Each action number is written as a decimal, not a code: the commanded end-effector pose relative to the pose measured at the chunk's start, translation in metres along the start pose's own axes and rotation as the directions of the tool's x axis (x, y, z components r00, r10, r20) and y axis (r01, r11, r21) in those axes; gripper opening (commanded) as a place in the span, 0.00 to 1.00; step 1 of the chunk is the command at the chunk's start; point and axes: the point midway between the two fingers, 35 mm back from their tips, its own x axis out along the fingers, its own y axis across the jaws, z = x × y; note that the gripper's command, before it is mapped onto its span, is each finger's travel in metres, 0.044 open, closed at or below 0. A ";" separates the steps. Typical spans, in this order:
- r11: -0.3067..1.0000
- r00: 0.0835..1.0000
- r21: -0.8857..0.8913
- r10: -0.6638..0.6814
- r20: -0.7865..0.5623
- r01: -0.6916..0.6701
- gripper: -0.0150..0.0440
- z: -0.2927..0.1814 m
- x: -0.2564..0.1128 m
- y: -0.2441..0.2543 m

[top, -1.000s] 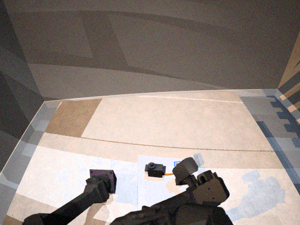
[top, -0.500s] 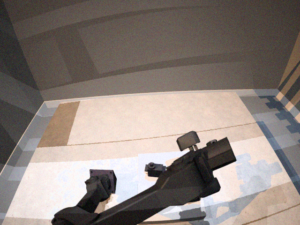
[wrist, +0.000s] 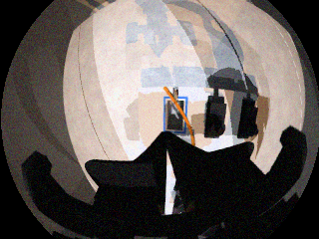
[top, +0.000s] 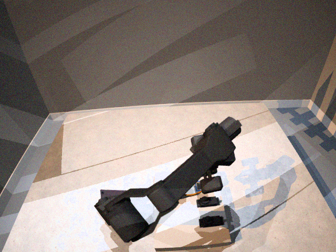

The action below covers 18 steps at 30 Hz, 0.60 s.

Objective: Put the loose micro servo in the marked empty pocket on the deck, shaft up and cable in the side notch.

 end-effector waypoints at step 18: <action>0.965 0.962 0.063 -0.246 -0.118 0.255 0.25 -0.031 0.044 0.032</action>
